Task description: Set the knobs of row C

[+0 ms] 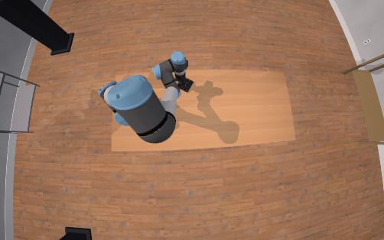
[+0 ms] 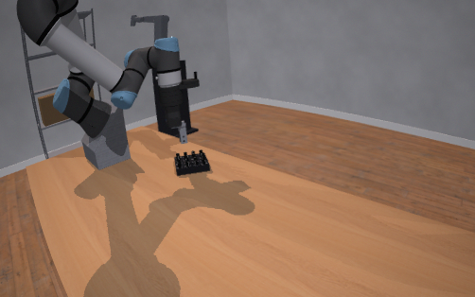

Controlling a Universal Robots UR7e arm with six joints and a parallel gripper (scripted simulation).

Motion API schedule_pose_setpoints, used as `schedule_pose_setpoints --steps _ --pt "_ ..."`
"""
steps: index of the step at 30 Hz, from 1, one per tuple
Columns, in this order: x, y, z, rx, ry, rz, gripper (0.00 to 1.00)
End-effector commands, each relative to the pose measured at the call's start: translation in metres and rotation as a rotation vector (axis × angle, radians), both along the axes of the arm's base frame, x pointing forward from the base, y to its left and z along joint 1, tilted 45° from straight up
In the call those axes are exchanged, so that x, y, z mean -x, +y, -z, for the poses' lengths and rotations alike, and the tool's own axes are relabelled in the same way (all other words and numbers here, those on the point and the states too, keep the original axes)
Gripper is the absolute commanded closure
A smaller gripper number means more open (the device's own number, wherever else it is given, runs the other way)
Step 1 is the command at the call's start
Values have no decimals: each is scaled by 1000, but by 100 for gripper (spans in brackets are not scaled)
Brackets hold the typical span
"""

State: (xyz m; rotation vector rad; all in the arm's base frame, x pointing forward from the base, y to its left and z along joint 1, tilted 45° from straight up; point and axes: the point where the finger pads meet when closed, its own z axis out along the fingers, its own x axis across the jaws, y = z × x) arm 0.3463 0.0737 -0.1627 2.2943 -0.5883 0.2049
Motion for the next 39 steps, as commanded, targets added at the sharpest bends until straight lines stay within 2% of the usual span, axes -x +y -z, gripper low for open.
schedule_pose_setpoints --steps 1,27,39 --pt "-2 1 -1 0 -4 -1 54" --pt "-1 0 0 1 -7 5 54" --pt "1 -7 7 3 -18 21 54"
